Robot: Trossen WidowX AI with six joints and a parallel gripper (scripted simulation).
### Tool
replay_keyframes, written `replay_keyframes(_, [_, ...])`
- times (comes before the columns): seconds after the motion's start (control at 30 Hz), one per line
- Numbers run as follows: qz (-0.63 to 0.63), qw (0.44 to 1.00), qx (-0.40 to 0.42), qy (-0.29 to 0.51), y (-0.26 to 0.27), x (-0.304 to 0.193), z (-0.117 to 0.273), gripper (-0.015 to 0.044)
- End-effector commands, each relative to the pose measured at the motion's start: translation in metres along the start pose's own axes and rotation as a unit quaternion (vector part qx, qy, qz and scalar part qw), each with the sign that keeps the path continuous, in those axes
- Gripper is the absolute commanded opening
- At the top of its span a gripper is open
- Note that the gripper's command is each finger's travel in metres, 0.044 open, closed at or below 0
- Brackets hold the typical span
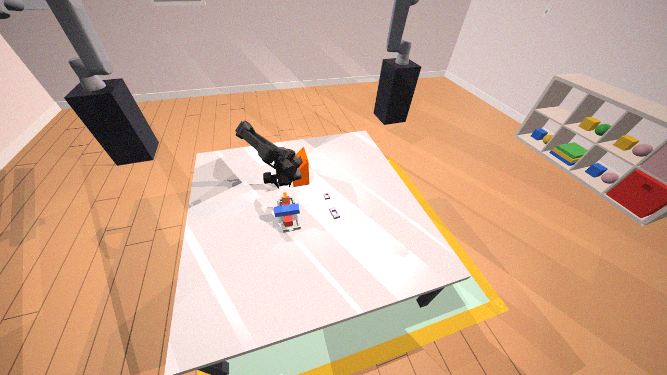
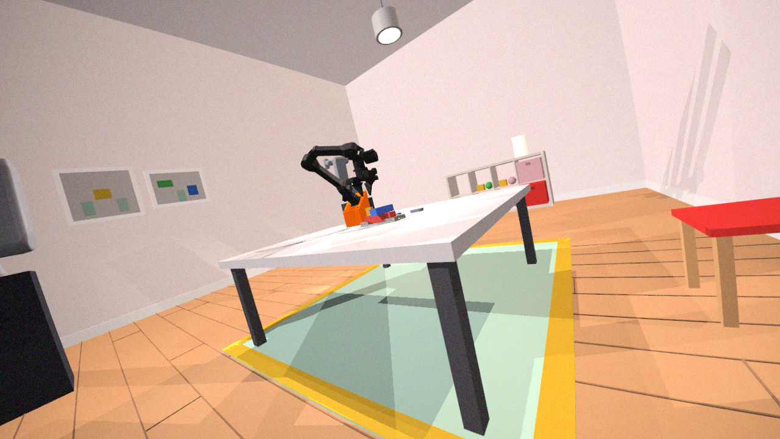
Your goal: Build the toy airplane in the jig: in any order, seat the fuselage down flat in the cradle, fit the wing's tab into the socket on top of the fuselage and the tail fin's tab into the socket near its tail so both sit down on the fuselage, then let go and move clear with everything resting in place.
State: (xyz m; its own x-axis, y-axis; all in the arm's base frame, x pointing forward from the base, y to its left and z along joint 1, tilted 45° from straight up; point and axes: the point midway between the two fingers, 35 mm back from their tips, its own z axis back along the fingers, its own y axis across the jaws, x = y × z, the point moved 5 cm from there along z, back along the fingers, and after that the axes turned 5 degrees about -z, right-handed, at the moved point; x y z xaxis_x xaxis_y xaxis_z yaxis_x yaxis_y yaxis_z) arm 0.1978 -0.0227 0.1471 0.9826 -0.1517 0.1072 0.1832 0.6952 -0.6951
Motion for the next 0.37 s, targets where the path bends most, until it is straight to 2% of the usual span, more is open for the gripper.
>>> replay_keyframes(0.0, [-0.002, 1.0, 0.002, 0.002, 0.0002, -0.0001, 0.0005, 0.026])
replay_keyframes(0.33, [-0.003, 1.0, 0.002, 0.002, -0.0003, 0.0005, 0.0005, 0.026])
